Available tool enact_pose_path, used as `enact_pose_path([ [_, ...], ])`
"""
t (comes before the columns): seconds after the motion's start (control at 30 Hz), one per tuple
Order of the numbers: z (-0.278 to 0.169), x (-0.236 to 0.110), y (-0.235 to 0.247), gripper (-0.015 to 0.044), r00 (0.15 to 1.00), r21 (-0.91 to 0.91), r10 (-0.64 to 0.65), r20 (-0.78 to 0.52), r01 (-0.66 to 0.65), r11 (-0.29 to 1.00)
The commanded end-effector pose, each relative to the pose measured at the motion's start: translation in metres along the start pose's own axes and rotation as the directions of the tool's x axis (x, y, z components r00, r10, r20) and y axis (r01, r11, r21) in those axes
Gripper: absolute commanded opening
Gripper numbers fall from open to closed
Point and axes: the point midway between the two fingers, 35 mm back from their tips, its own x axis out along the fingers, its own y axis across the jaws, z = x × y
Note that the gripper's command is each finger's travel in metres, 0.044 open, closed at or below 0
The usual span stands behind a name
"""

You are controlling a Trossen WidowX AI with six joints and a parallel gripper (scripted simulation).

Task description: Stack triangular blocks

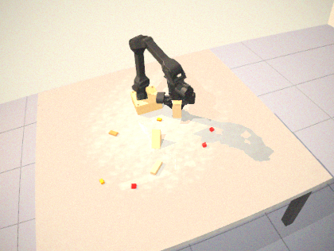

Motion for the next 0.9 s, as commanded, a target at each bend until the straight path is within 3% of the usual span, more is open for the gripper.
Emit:
enact_pose_path([
  [0.0,-0.017,-0.006,0.001,0.0000,1.000,-0.001,0.008,-0.005,-0.008,1.000],
  [0.87,-0.125,-0.053,0.040,0.0000,1.000,-0.002,0.011,-0.017,-0.011,1.000],
])
